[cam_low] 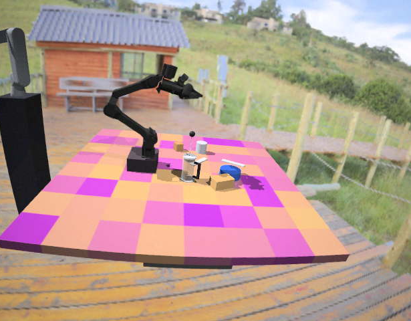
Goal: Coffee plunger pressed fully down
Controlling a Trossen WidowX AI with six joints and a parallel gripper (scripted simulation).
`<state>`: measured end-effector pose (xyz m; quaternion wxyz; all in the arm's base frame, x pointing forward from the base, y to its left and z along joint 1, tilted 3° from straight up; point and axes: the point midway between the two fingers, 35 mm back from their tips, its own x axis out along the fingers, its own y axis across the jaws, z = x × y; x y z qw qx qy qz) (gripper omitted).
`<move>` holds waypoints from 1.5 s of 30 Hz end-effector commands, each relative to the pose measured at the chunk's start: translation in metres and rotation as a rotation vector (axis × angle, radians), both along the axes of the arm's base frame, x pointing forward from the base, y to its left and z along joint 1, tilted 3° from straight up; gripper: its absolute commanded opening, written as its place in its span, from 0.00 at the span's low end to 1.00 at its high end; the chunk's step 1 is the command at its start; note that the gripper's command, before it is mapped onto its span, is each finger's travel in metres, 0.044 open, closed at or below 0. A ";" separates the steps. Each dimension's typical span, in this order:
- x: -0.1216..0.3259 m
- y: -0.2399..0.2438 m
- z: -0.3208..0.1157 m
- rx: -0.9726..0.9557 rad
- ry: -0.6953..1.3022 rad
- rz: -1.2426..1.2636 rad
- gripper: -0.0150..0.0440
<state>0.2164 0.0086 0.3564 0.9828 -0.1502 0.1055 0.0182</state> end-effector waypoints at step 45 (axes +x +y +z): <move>-0.020 -0.091 -0.153 0.299 0.213 -0.551 1.00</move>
